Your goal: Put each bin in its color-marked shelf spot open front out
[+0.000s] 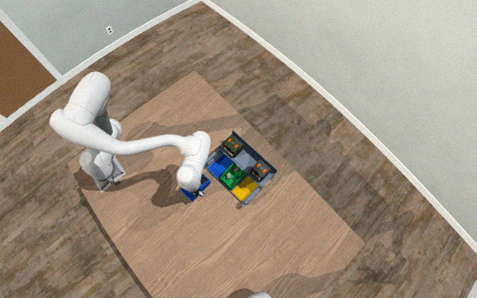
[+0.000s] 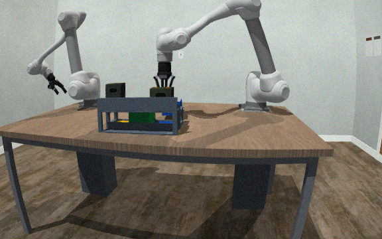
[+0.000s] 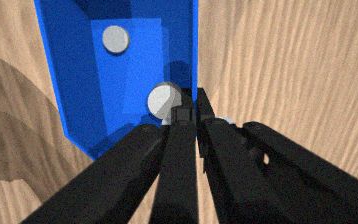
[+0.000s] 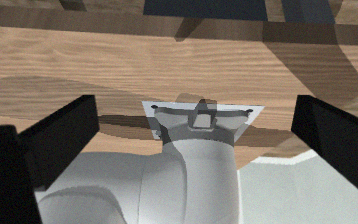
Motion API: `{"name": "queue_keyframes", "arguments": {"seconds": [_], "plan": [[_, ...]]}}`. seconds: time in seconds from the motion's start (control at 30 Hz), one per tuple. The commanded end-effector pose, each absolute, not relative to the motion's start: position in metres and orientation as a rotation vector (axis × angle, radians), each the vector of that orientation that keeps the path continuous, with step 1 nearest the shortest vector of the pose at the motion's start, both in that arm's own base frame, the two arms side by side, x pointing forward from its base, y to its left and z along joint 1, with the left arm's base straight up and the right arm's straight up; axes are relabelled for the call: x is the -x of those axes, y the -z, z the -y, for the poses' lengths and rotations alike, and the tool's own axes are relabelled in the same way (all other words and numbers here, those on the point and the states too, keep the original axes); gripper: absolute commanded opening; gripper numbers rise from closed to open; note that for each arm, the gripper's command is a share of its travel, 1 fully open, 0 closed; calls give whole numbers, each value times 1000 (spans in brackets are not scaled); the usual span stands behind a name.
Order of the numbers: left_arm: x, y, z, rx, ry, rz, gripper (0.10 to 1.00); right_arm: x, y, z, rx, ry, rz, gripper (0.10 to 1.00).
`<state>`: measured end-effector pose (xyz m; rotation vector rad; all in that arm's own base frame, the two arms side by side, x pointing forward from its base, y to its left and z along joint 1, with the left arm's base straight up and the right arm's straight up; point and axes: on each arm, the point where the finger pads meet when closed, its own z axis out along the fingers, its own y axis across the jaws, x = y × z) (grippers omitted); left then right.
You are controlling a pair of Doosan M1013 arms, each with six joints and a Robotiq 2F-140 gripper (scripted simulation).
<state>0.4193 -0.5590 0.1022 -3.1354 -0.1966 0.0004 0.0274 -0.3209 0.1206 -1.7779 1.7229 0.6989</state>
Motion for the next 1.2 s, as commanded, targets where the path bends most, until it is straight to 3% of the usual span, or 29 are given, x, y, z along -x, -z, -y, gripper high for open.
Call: {"name": "queue_keyframes", "arguments": {"seconds": [0.0, 1.17], "plan": [[-420, -103, 559, 3137, 1, 191, 99, -28, -121, 321, 1778, -698, -1723, 1000], [-420, -103, 561, 3139, 1, 141, 99, -28, -121, 321, 1778, -698, -1723, 1000]]}}
